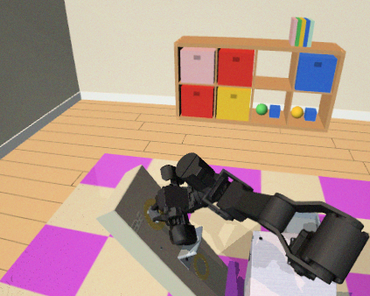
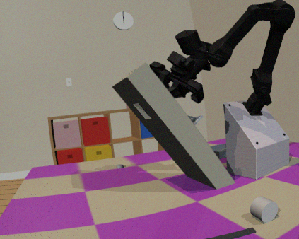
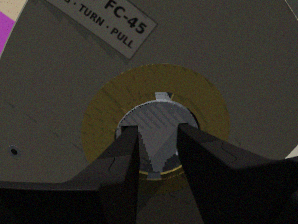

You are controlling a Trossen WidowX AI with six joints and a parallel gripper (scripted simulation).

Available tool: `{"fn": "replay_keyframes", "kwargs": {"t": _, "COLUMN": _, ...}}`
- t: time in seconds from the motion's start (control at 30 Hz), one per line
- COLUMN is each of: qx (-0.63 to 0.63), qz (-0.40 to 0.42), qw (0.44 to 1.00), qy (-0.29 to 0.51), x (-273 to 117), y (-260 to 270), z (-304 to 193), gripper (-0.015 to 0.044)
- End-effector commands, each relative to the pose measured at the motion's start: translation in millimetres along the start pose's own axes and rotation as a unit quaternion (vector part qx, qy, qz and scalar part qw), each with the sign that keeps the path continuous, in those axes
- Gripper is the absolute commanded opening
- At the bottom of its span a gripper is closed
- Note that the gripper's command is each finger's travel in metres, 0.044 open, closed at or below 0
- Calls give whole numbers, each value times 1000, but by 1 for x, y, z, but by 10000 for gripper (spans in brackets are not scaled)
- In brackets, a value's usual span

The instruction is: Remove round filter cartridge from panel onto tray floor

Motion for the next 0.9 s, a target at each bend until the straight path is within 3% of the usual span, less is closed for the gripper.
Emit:
{"fn": "replay_keyframes", "kwargs": {"t": 0.0, "qx": -1, "qz": -1, "qw": 1000, "qy": 1, "x": 0, "y": 0, "z": 0, "gripper": 73}}
{"fn": "replay_keyframes", "kwargs": {"t": 0.1, "qx": -1, "qz": -1, "qw": 1000, "qy": 1, "x": 0, "y": 0, "z": 0, "gripper": 53}}
{"fn": "replay_keyframes", "kwargs": {"t": 0.17, "qx": -1, "qz": -1, "qw": 1000, "qy": 1, "x": 0, "y": 0, "z": 0, "gripper": 1}}
{"fn": "replay_keyframes", "kwargs": {"t": 0.33, "qx": 34, "qz": -3, "qw": 999, "qy": 2, "x": 2, "y": 0, "z": 0, "gripper": 0}}
{"fn": "replay_keyframes", "kwargs": {"t": 0.87, "qx": 303, "qz": -5, "qw": 953, "qy": 2, "x": 5, "y": -1, "z": 0, "gripper": 0}}
Point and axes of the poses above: the point midway between the two fingers, 35 mm back from their tips, its own x axis out along the fingers, its own y axis across the jaws, z = x × y, the point moved 5 cm from there along -x, back along the fingers, and after that the axes turned 6 degrees about x, right-handed, at the moved point
